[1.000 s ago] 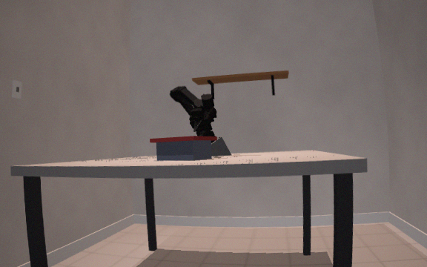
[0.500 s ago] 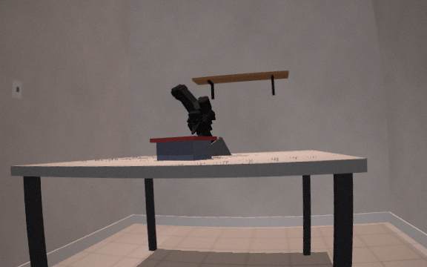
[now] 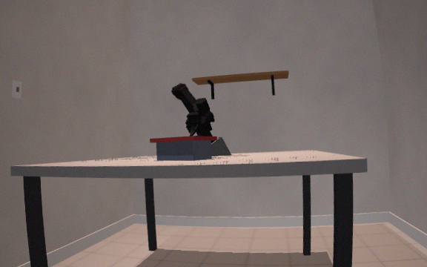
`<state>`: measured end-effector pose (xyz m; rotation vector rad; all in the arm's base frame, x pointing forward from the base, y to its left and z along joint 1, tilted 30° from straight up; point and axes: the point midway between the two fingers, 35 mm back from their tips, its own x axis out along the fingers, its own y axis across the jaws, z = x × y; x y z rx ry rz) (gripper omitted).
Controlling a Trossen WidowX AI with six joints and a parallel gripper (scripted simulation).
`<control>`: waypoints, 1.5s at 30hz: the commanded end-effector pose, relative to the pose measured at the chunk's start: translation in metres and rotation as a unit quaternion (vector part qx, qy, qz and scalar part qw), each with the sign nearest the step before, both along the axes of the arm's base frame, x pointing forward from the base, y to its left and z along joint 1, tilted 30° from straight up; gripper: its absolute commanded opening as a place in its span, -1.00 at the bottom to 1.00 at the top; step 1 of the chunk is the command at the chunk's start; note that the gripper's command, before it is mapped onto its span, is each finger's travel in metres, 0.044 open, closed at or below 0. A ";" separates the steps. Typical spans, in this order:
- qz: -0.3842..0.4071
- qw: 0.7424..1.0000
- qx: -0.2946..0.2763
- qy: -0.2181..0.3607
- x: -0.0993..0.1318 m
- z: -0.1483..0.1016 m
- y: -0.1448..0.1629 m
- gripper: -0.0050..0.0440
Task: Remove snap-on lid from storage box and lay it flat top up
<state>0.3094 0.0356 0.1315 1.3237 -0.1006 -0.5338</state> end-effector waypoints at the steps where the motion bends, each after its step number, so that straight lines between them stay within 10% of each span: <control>1: 0.003 1.000 -0.002 0.002 0.001 -0.001 0.000 -0.03; 11: 0.003 1.000 -0.002 0.002 0.001 -0.001 0.000 -0.24; 17: 0.003 1.000 -0.002 0.002 0.001 -0.001 0.000 -0.80; 45: 0.000 1.000 -0.002 0.003 -0.003 0.003 0.002 -1.00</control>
